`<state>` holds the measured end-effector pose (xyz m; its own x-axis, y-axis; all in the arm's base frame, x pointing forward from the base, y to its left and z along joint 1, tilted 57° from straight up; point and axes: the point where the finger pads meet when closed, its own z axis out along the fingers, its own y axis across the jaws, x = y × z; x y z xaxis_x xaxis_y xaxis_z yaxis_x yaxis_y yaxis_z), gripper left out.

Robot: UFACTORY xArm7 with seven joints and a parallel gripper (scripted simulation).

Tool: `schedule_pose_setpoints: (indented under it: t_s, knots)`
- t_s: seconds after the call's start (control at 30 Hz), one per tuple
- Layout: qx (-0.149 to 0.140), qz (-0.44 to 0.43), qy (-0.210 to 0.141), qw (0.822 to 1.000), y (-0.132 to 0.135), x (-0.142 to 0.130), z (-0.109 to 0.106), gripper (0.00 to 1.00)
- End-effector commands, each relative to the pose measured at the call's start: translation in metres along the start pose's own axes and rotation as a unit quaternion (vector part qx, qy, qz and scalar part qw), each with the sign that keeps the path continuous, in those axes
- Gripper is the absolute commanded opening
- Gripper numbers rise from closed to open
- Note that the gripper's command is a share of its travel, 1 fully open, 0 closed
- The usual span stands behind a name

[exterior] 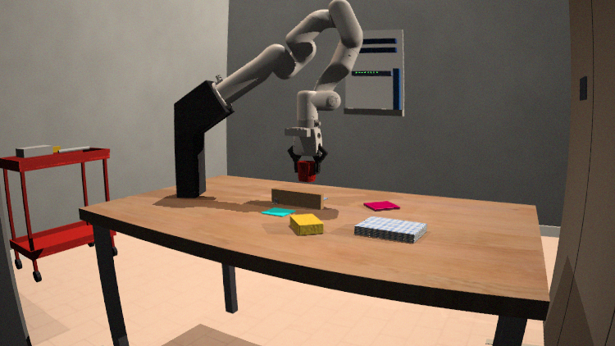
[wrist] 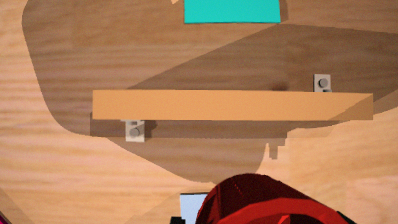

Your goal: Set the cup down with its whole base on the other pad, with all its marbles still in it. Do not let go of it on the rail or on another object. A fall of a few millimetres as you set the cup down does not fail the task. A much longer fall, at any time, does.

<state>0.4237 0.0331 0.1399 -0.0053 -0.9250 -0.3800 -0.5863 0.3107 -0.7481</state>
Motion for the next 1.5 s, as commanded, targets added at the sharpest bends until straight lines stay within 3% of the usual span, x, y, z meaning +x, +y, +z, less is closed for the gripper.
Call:
schedule_pose_setpoints:
  t_s: [0.0,1.0,1.47]
  knots:
    - [0.0,-0.001,-0.001,1.0,-0.001,0.009,0.0,0.85]
    - [0.0,-0.001,-0.001,1.0,-0.001,0.138,0.001,0.85]
    - [0.0,-0.001,-0.001,1.0,-0.001,0.177,0.001,0.85]
